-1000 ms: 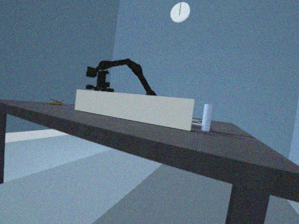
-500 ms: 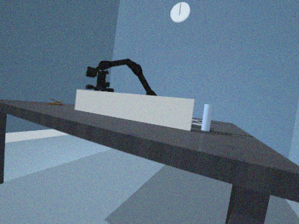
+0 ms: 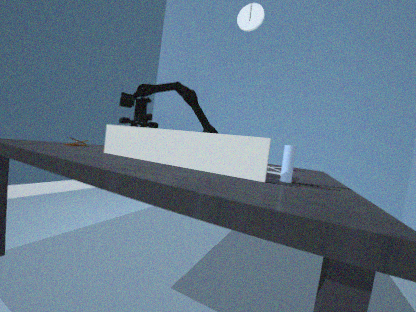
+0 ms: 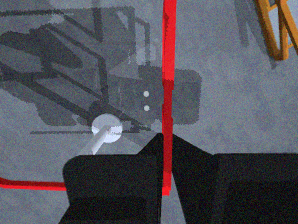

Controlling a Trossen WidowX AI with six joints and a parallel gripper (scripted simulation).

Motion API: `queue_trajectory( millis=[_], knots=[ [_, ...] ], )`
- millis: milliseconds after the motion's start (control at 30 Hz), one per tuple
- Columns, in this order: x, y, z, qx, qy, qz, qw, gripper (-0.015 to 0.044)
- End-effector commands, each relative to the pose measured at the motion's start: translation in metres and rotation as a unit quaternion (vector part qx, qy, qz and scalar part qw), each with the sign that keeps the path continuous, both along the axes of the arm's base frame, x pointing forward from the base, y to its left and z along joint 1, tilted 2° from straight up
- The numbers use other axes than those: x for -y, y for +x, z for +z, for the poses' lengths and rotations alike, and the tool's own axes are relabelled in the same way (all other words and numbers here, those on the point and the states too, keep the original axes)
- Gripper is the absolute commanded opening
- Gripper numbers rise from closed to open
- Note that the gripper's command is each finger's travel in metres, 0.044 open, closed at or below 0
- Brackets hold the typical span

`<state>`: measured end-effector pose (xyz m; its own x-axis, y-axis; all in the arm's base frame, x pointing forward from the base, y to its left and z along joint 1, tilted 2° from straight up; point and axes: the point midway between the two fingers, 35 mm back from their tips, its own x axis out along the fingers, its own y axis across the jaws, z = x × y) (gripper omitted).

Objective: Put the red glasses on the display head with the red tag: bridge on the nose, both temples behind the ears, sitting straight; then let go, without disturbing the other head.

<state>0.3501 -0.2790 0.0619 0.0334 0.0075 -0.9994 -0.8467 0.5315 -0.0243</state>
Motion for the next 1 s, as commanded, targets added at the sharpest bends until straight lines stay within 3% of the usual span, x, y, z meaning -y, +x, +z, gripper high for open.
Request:
queue_trajectory(
  millis=[0,467,967],
  knots=[
    [0.002,0.000,0.013,0.002,0.001,0.002,1.000,0.0000],
    [0.001,-0.003,0.055,0.002,0.001,0.002,1.000,0.0000],
    [-0.078,0.006,0.067,0.003,0.004,0.002,1.000,0.0000]
  ],
)
